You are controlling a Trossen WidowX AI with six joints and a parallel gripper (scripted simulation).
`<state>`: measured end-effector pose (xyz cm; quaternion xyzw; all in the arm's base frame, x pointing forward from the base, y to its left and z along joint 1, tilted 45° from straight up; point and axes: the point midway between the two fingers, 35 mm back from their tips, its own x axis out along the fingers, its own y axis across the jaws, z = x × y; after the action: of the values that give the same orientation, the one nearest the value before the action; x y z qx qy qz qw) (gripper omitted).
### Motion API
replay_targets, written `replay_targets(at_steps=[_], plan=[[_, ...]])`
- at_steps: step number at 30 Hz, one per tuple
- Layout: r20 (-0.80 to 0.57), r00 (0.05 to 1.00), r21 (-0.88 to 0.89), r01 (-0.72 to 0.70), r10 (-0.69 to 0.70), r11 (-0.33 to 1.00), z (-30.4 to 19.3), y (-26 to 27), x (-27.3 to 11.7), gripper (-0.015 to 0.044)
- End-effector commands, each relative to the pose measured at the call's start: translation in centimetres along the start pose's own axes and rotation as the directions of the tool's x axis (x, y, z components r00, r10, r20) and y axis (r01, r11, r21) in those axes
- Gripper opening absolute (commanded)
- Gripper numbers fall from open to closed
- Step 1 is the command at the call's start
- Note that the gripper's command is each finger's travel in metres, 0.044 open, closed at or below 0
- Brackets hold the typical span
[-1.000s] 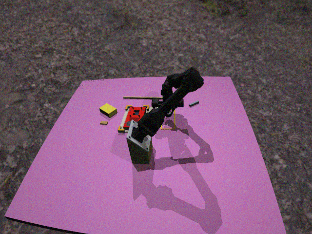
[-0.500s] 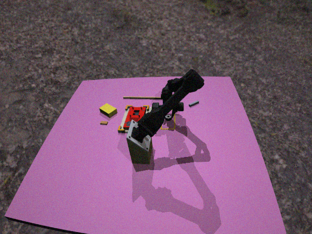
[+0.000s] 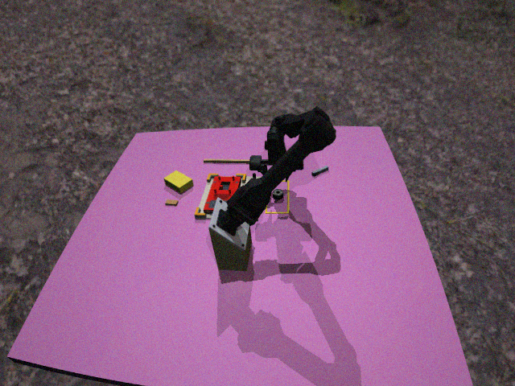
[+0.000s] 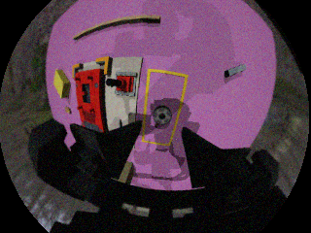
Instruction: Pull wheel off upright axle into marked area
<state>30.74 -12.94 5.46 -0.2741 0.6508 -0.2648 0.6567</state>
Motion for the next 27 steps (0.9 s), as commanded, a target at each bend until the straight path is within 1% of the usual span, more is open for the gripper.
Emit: replay_targets(at_steps=[1,4,5,8,10,27], plan=[[-0.005,1.000,-0.002,-0.003,0.003,1.000,-0.7,0.5,-0.3,0.0352],[-0.009,1.000,-0.002,-0.009,0.009,1.000,-3.4,2.1,-2.5,0.0431],[-0.011,1.000,-0.002,-0.009,0.009,1.000,-4.5,2.6,-3.2,0.0440],[-0.015,1.000,-0.001,-0.003,0.003,1.000,-7.5,3.6,-4.7,0.0440],[-0.016,1.000,0.000,-0.001,0.001,1.000,-8.2,3.8,-5.0,0.0440],[-0.016,1.000,0.000,-0.001,0.001,1.000,-8.2,3.8,-5.0,0.0440]])
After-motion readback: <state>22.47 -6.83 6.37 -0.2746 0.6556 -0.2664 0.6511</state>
